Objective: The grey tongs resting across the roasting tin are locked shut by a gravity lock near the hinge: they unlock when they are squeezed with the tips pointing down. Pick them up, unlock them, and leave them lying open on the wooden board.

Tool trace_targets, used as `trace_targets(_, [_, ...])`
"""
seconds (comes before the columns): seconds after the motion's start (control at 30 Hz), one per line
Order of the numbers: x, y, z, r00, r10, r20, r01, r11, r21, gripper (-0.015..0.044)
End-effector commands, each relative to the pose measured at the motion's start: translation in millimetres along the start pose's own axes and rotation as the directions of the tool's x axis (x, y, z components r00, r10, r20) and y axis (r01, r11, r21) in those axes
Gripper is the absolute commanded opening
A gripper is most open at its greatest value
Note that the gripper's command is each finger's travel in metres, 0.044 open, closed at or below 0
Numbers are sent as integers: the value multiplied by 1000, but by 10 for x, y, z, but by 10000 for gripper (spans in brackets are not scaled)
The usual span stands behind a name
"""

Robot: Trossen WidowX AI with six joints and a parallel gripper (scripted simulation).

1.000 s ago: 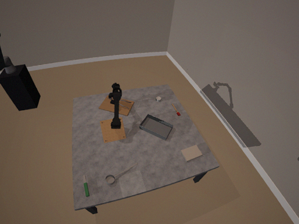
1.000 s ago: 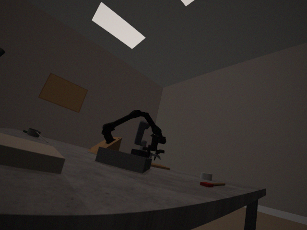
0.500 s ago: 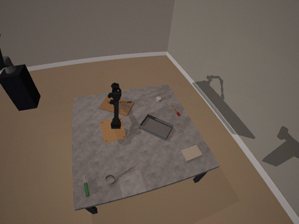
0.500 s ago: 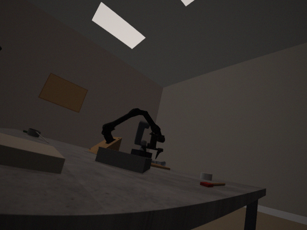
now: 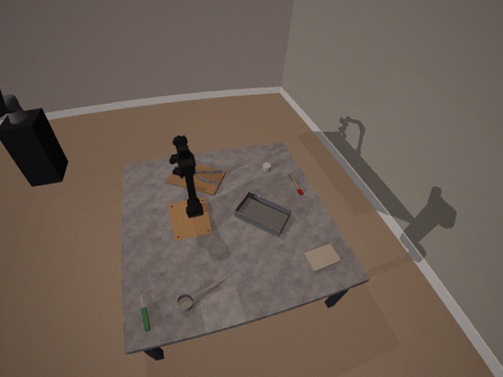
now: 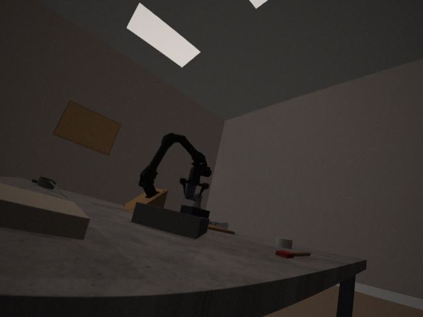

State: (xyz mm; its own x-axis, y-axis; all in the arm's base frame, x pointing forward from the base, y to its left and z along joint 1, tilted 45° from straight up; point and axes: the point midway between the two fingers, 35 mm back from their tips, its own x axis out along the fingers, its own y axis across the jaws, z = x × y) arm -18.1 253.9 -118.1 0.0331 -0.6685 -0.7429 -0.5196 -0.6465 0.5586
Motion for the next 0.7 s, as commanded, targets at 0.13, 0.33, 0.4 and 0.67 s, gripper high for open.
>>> trace_targets(0.13, [-173, 48, -29, 1000, 16, -6, -16, 1000, 7, 440])
trace_targets(0.33, [-494, 52, -36, 1000, 5, -3, -5, 1000, 2, 440])
trace_targets(0.4, [-494, 52, -36, 1000, 5, -3, -5, 1000, 2, 440])
trace_targets(0.67, [-494, 52, -36, 1000, 5, -3, -5, 1000, 2, 440])
